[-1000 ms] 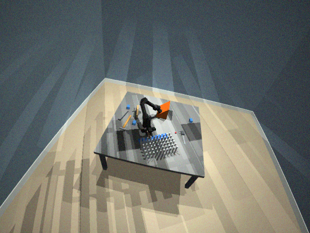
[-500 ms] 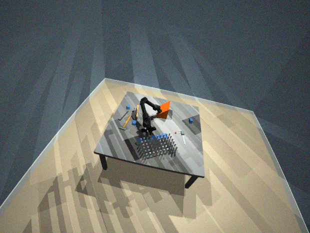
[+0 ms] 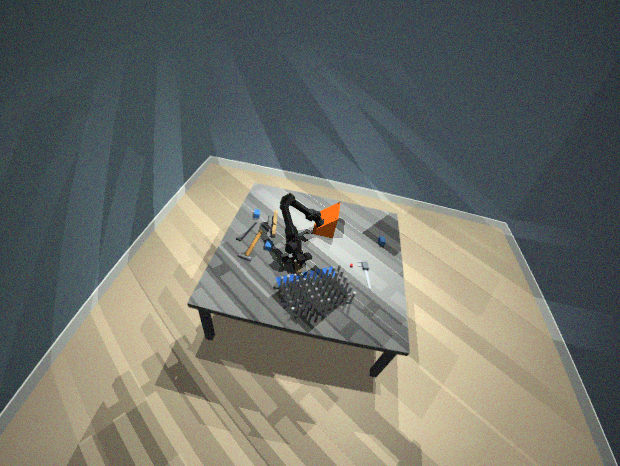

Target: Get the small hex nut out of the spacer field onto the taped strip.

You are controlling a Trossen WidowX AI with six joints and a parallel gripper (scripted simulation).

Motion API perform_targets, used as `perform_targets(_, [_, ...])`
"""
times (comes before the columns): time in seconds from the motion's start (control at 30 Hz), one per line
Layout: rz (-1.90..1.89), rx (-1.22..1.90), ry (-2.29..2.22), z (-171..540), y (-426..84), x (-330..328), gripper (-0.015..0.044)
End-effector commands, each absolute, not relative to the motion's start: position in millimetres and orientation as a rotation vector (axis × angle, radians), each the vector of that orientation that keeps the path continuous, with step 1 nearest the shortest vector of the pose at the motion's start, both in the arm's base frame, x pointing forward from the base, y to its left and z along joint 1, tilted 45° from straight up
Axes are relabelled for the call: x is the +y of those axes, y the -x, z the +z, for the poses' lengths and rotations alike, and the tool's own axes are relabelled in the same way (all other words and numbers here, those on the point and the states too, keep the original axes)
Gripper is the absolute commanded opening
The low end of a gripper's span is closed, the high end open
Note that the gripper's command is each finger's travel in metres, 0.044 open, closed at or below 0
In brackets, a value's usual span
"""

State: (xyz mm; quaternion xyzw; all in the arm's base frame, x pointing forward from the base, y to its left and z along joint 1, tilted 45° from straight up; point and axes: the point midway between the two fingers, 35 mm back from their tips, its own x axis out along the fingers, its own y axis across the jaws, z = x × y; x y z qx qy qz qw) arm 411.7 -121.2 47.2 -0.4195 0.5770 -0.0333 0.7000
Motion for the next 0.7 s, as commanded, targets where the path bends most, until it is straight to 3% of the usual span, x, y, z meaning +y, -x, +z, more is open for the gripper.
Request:
perform_targets(0.0, [-0.066, 1.282, 0.933, 47, -409, -121, 0.0000])
perform_targets(0.67, [-0.066, 1.282, 0.934, 50, -398, -123, 0.0000])
